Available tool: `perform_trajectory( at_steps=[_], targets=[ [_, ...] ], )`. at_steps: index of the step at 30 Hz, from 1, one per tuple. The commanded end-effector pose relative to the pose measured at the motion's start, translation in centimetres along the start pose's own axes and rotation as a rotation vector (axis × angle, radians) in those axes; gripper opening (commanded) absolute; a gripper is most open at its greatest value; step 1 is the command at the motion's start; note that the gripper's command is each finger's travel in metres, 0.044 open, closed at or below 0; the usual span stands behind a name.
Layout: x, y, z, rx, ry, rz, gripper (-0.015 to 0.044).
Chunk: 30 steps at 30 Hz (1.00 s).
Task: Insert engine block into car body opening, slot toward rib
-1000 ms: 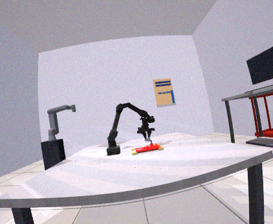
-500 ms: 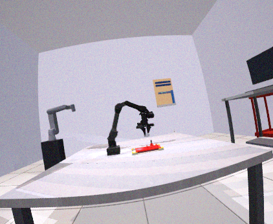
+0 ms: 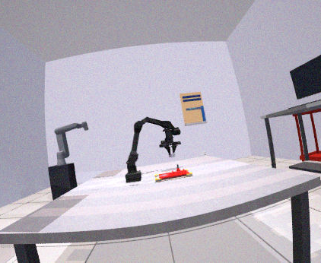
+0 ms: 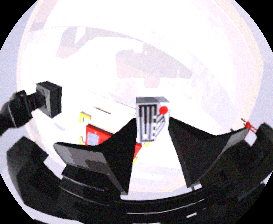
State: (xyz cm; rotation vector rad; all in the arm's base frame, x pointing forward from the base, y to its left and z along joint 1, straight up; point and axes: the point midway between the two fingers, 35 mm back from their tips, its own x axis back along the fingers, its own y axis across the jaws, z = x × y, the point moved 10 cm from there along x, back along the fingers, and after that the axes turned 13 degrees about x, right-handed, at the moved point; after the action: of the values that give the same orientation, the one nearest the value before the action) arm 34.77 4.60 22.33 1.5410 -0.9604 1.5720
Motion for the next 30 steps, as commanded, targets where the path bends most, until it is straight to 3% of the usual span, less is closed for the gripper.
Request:
perform_trajectory(
  at_steps=[1,30],
  targets=[
    [-0.2,0.4,1.1,-0.104,0.002,0.002,0.0],
    [-3.4,4.3,9.0,-0.95,0.006,0.001,0.0]
  ],
)
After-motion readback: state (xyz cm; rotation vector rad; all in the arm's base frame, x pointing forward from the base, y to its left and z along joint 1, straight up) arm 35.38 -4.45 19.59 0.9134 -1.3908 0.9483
